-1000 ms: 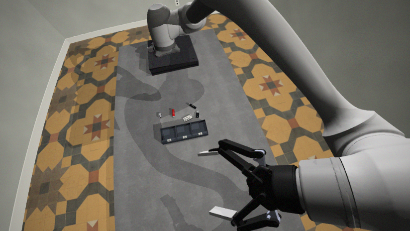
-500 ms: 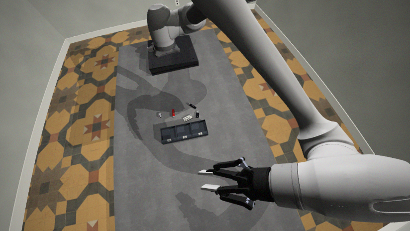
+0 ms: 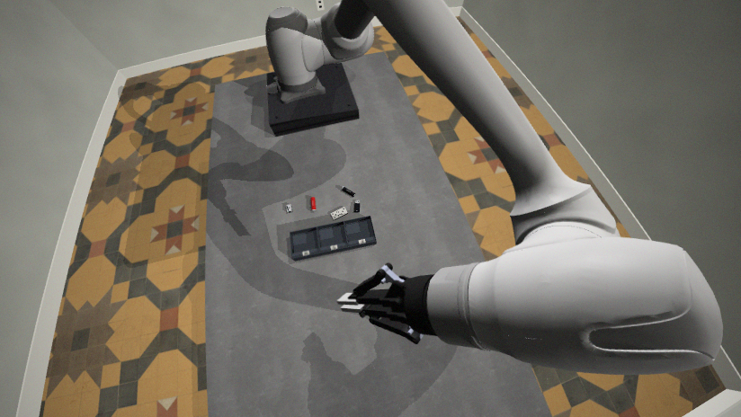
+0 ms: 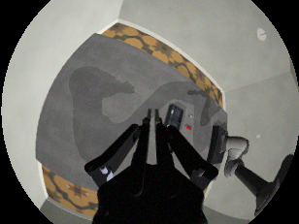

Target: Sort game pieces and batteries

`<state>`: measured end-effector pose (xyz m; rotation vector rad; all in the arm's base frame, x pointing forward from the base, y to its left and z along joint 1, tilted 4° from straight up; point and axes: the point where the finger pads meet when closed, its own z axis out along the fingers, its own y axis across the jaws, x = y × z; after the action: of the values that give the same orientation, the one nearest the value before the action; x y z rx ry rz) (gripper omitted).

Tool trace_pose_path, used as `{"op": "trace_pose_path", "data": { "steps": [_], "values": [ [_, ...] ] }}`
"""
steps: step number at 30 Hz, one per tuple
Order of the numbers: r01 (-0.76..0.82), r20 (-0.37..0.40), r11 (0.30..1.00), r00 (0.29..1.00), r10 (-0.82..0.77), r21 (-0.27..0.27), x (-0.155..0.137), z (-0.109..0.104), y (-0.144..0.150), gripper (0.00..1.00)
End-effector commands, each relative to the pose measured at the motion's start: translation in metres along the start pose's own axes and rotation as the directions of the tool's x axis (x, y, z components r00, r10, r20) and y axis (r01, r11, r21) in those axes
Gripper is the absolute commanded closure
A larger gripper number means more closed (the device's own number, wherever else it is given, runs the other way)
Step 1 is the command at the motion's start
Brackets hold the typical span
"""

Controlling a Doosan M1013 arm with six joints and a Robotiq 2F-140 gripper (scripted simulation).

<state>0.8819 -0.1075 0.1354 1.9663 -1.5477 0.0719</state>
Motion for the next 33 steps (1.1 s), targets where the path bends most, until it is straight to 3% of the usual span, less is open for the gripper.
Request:
{"op": "trace_pose_path", "data": {
  "steps": [1,6,16,21,23,25,27,33],
  "values": [
    [0.104,0.042,0.994,0.994,-0.106,0.030,0.001,0.007,0.019,0.95],
    [0.180,0.070,0.982,0.980,-0.184,0.058,0.000,0.013,0.034,0.95],
    [0.439,0.130,0.874,0.873,-0.469,0.206,-0.010,0.035,0.097,0.95],
    [0.521,0.127,0.807,0.813,-0.568,0.276,-0.018,0.042,0.122,0.95],
    [0.521,0.127,0.807,0.813,-0.568,0.276,-0.018,0.042,0.122,0.95],
    [0.577,0.114,0.747,0.761,-0.639,0.331,-0.023,0.047,0.137,0.95],
    [0.579,0.114,0.743,0.758,-0.642,0.334,-0.027,0.050,0.147,0.95],
    [0.648,0.073,0.639,0.676,-0.733,0.415,-0.040,0.060,0.180,0.95]
  ]
}}
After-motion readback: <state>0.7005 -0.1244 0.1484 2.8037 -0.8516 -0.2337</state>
